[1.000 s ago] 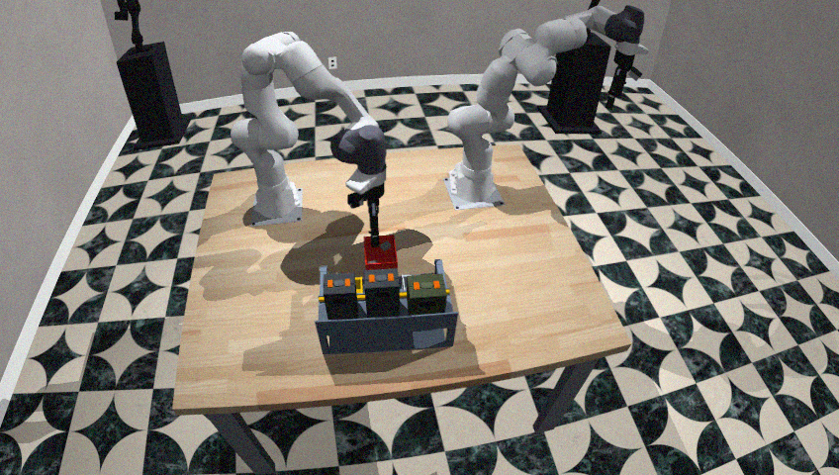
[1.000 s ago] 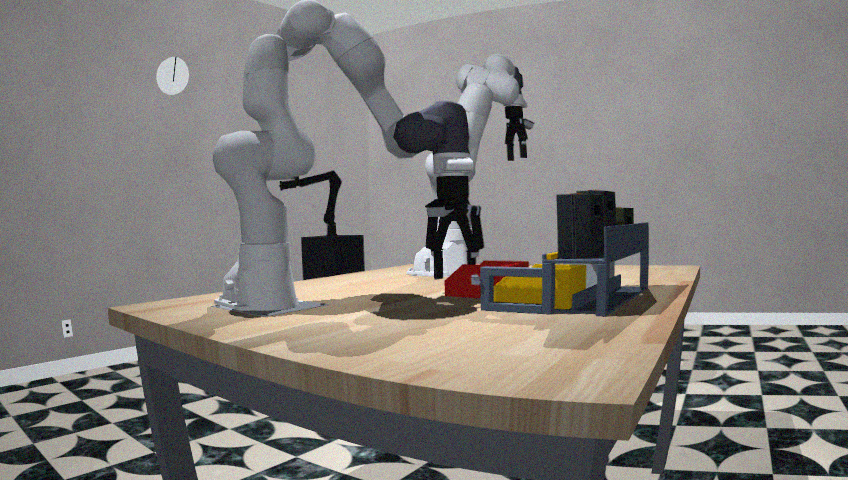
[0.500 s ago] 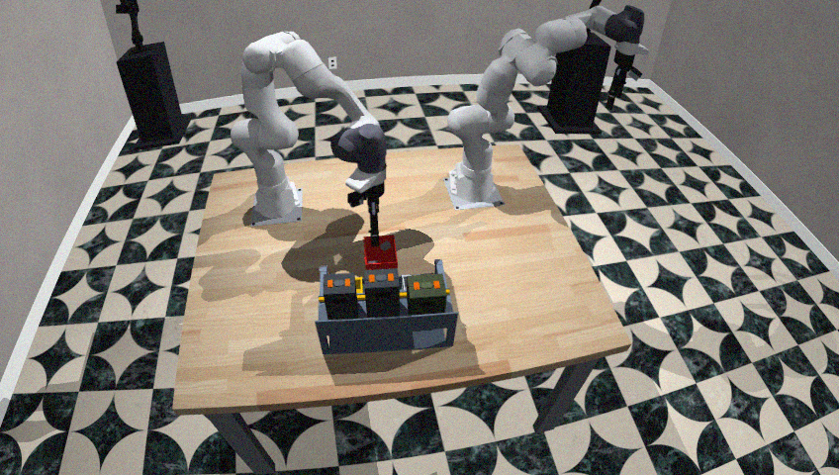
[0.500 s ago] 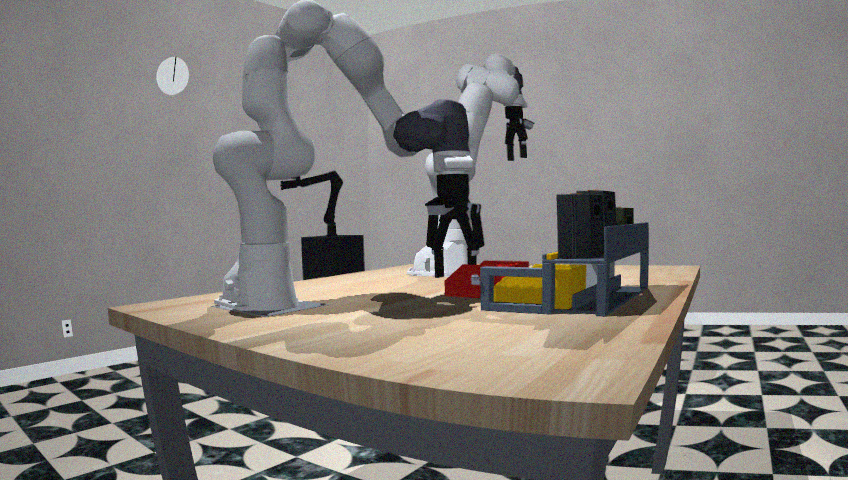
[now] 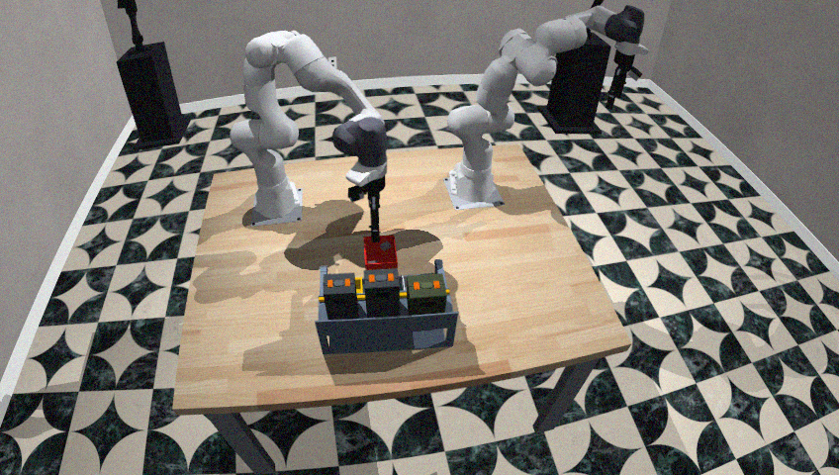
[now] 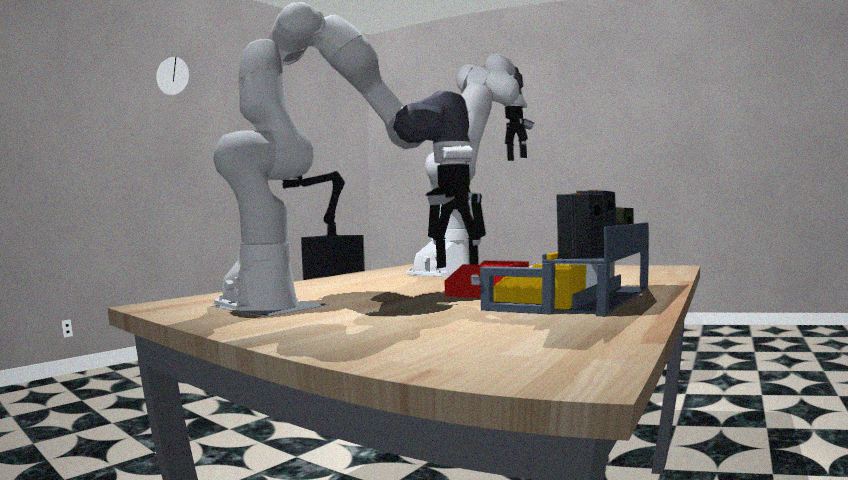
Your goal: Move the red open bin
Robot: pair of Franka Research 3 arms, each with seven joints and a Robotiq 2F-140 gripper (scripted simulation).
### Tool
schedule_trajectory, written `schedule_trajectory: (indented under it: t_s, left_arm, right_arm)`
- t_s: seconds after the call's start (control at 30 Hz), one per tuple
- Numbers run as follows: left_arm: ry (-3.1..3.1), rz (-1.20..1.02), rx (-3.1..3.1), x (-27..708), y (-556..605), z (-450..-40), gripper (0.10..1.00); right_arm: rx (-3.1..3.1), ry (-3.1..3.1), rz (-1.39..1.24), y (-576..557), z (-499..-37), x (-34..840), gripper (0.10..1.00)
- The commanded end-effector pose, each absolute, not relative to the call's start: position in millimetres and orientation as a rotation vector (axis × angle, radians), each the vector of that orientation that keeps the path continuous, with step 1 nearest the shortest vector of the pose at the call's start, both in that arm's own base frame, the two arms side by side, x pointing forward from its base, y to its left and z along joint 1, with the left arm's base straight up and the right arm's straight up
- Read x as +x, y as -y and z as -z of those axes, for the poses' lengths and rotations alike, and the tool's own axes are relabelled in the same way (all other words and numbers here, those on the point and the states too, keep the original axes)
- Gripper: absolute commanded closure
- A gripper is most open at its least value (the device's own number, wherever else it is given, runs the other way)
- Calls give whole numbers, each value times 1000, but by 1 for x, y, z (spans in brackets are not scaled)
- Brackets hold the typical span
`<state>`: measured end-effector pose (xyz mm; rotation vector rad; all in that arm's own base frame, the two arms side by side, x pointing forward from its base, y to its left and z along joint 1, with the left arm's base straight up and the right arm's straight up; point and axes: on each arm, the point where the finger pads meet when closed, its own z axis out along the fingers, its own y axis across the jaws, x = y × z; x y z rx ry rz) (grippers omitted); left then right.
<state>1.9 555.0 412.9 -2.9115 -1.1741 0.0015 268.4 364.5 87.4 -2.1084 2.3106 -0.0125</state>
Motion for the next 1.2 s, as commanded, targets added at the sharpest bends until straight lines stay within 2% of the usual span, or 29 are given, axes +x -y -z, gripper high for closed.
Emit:
schedule_trajectory:
  t_s: [0.0,0.47,1.17]
  left_arm:
    - [1174,-1,-2911,2,-555,-413,98]
    - [1174,-1,-2911,2,-555,-413,98]
    - [1174,-1,-2911,2,-555,-413,98]
  right_arm:
    - [-2152,-2289,0,-361,-91,264,481]
    - [-2152,-2288,0,-361,-125,264,481]
    - [-2152,-2288,0,-361,-140,264,481]
